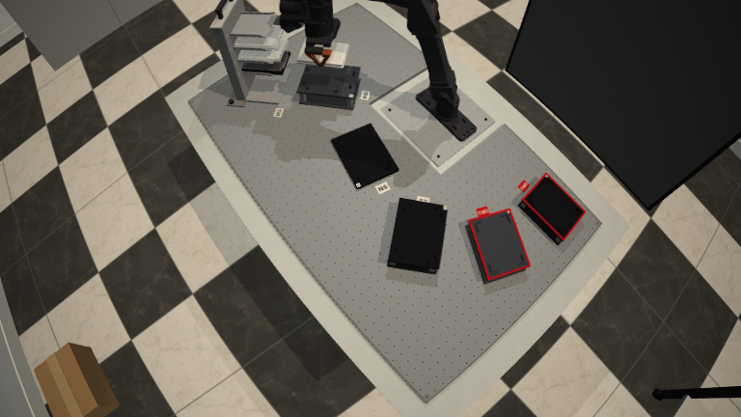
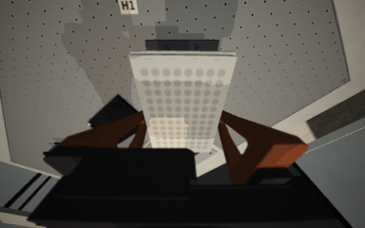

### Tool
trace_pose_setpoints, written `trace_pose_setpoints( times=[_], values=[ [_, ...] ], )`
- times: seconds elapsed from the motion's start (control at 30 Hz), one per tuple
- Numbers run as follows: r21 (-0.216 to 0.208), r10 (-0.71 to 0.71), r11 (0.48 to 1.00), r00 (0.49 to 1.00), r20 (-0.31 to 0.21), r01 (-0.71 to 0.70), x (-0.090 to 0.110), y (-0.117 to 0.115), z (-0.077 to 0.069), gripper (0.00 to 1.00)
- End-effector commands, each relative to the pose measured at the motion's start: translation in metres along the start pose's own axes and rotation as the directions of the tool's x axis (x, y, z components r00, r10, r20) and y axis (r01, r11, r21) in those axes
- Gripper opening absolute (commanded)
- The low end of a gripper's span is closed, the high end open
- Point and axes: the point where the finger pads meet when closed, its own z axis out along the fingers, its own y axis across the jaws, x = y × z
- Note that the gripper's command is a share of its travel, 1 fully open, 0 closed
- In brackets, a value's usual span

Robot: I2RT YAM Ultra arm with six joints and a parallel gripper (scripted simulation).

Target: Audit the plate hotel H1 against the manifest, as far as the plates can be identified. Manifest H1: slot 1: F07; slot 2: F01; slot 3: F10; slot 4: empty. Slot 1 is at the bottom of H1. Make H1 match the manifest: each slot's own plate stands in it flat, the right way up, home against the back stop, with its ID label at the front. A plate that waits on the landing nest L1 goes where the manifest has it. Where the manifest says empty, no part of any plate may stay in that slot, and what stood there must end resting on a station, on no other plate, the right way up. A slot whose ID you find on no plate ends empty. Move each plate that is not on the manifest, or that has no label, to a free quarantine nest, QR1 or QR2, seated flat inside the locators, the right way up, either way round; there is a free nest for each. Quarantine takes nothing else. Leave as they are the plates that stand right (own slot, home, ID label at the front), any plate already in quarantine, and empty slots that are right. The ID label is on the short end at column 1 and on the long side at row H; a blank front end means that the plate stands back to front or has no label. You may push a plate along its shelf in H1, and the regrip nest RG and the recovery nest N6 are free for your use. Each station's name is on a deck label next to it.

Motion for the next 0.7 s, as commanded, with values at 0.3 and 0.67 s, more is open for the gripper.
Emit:
trace_pose_setpoints(
  times=[0.3, 0.67],
  values=[
    [-0.001, 0.0, 1.0, 1.0, -0.016, 0.0, 0.006, 0.001, -0.031, 0.86],
    [-0.001, 0.0, 1.0, 1.0, -0.016, 0.0, 0.006, 0.001, -0.061, 0.86]
  ],
)
